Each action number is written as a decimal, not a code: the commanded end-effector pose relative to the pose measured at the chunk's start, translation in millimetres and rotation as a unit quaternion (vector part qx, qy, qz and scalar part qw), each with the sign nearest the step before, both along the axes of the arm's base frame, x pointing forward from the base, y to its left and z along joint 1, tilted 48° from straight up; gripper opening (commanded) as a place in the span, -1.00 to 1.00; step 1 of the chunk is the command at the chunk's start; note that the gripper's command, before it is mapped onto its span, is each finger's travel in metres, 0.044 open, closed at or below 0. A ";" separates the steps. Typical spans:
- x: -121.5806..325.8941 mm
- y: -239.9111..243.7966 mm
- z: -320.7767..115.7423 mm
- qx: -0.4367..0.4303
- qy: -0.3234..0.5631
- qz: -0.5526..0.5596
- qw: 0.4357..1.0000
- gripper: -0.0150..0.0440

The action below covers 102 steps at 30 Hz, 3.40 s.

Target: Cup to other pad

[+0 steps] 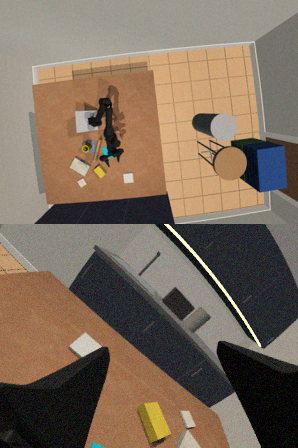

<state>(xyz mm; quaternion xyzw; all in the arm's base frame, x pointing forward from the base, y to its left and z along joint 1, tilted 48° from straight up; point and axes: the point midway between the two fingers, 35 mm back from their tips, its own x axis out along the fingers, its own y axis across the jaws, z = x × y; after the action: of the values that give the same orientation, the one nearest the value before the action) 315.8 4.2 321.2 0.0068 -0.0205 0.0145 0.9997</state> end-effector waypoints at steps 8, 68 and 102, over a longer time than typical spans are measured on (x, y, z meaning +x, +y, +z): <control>38.7 -40.5 -112.9 -0.192 0.248 0.037 0.949 0.15; -74.0 -76.8 -360.0 -0.109 0.412 0.551 0.717 0.07; -74.9 -62.8 -372.2 -0.111 0.411 0.553 0.716 -0.33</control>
<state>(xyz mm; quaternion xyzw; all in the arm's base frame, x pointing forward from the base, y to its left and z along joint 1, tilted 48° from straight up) 240.9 -58.4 -51.1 -0.0889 0.4014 0.5625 0.7173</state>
